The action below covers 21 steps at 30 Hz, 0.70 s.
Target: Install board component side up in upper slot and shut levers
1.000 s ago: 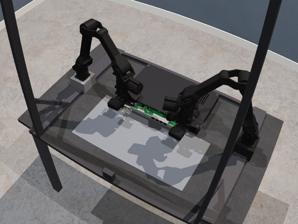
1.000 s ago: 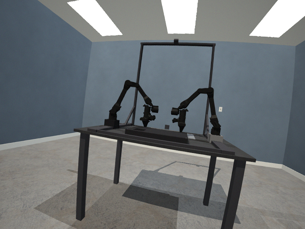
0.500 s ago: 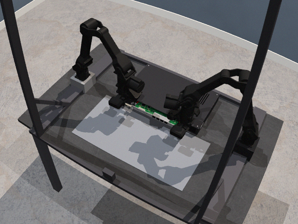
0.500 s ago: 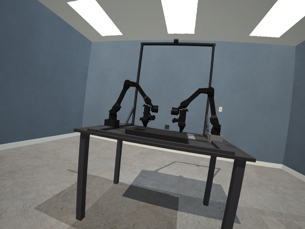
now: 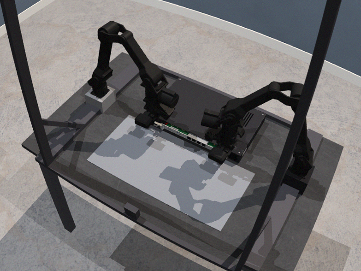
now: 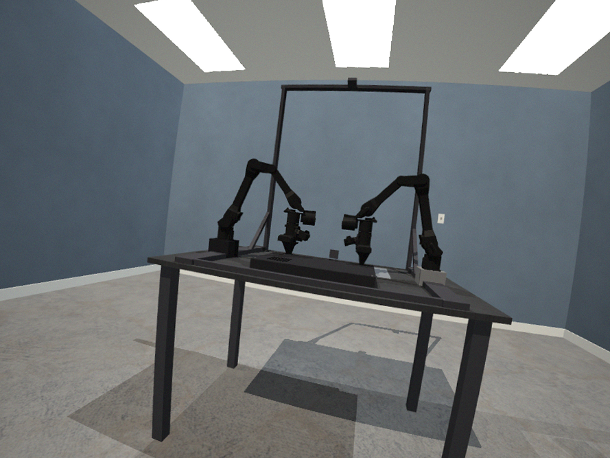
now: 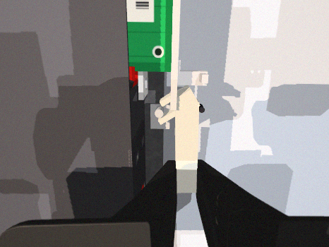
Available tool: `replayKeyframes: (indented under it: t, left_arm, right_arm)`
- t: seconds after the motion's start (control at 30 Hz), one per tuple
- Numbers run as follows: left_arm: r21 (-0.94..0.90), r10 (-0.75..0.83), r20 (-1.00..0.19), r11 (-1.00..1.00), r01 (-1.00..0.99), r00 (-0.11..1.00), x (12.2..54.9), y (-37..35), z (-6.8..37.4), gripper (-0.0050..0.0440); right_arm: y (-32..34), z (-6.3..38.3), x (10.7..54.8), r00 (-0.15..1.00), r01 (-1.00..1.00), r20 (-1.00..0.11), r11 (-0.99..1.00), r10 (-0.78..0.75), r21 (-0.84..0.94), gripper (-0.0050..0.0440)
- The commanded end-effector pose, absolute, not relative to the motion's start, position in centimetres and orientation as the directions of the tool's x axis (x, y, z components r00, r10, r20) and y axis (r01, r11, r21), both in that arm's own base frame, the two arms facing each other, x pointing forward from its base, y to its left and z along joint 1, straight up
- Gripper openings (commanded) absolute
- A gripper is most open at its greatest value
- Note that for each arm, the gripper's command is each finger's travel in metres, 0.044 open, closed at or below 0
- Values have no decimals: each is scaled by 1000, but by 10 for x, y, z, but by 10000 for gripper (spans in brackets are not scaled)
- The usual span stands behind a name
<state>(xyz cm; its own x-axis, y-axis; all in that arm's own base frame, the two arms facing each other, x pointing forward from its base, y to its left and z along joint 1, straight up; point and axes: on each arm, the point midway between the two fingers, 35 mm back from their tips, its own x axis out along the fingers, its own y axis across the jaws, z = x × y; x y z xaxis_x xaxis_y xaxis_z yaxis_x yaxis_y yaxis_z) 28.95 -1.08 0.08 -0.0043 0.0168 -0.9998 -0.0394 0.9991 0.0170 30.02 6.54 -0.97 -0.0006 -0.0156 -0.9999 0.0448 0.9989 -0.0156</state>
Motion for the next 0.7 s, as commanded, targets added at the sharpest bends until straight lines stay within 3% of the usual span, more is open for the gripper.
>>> replayKeyframes:
  t: [0.0, 0.67]
  left_arm:
    - [18, 19, -999, 999, -40, 28, 294, -8, 10, 7]
    - [2, 6, -1000, 989, -151, 23, 296, -10, 10, 7]
  right_arm:
    - [66, -3, 300, 15, 41, -1000, 999, -11, -10, 10]
    - [68, -3, 303, 17, 149, -1000, 989, 1, 4, 10]
